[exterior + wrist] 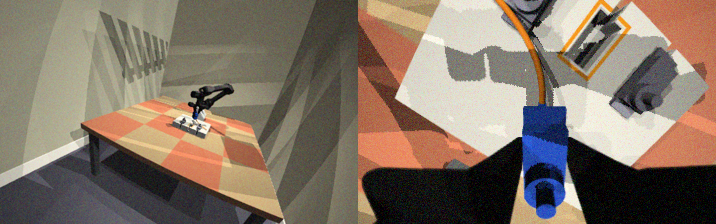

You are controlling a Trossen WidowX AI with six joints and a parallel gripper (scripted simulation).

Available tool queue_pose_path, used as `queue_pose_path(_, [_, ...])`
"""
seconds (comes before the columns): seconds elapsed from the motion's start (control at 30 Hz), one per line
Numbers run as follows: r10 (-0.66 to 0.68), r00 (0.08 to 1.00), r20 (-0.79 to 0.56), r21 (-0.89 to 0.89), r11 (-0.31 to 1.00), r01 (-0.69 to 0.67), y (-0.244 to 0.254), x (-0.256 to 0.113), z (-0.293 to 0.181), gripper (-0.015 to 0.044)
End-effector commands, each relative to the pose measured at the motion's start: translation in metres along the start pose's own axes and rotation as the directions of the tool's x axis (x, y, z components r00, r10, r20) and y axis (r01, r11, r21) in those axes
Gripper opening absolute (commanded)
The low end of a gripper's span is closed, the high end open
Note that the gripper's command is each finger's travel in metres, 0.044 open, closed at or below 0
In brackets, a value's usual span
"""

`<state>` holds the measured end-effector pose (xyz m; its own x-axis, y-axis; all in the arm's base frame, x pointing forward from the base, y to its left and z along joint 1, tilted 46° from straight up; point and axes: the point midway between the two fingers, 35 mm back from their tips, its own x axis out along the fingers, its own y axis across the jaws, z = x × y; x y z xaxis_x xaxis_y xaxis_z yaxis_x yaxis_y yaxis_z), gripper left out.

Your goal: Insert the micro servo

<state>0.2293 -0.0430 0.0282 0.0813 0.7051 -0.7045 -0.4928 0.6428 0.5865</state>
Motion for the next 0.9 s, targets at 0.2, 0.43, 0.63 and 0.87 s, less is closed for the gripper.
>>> queue_pose_path(0.2, [0.0, 1.0, 0.006, 0.334, 0.943, -0.002, 0.001, -0.001, 0.001, 0.0])
queue_pose_path(0.43, [0.0, 1.0, 0.006, 0.552, 0.834, -0.003, 0.001, -0.001, 0.001, 0.0])
queue_pose_path(0.63, [0.0, 1.0, 0.006, 0.594, 0.804, -0.003, 0.001, -0.001, 0.001, 0.0])
queue_pose_path(0.87, [0.0, 1.0, 0.006, 0.594, 0.805, -0.003, -0.007, -0.001, 0.012, 0.0])
